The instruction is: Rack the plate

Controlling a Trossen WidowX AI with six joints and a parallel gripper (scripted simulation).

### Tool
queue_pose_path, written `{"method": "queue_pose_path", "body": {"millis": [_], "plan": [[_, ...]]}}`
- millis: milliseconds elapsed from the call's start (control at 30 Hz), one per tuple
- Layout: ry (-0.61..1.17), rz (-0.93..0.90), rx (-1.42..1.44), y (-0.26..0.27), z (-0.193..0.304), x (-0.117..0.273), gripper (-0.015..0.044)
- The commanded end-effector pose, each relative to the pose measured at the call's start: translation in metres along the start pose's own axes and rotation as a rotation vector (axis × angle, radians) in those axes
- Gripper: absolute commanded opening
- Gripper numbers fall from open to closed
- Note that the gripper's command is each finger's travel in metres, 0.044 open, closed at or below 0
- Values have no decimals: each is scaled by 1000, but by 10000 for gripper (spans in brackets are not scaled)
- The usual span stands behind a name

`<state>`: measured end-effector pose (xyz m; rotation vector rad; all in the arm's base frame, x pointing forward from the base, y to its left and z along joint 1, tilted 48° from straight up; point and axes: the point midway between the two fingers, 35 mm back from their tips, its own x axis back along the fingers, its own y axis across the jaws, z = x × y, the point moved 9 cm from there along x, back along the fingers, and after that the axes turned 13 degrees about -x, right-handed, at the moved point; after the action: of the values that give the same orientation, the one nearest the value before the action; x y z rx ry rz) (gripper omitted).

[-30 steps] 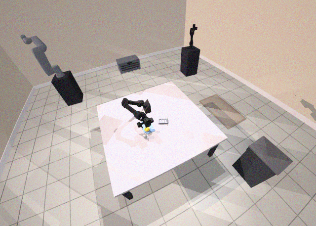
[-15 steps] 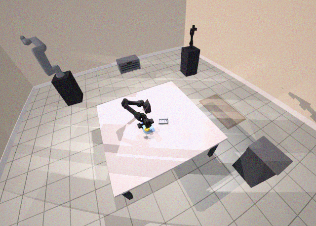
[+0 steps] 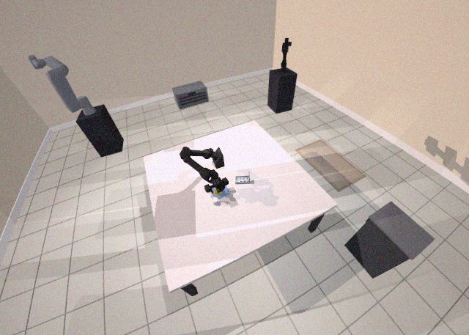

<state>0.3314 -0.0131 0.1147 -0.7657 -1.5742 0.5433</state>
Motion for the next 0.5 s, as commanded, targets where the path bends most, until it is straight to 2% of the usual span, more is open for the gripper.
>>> {"method": "queue_pose_path", "body": {"millis": [0,300,367,467], "plan": [[7,6,9,1,1,-9,400],[6,8,9,1,2,-20,400],[6,8,9,1,2,-20,350],[6,8,9,1,2,-20,350]]}}
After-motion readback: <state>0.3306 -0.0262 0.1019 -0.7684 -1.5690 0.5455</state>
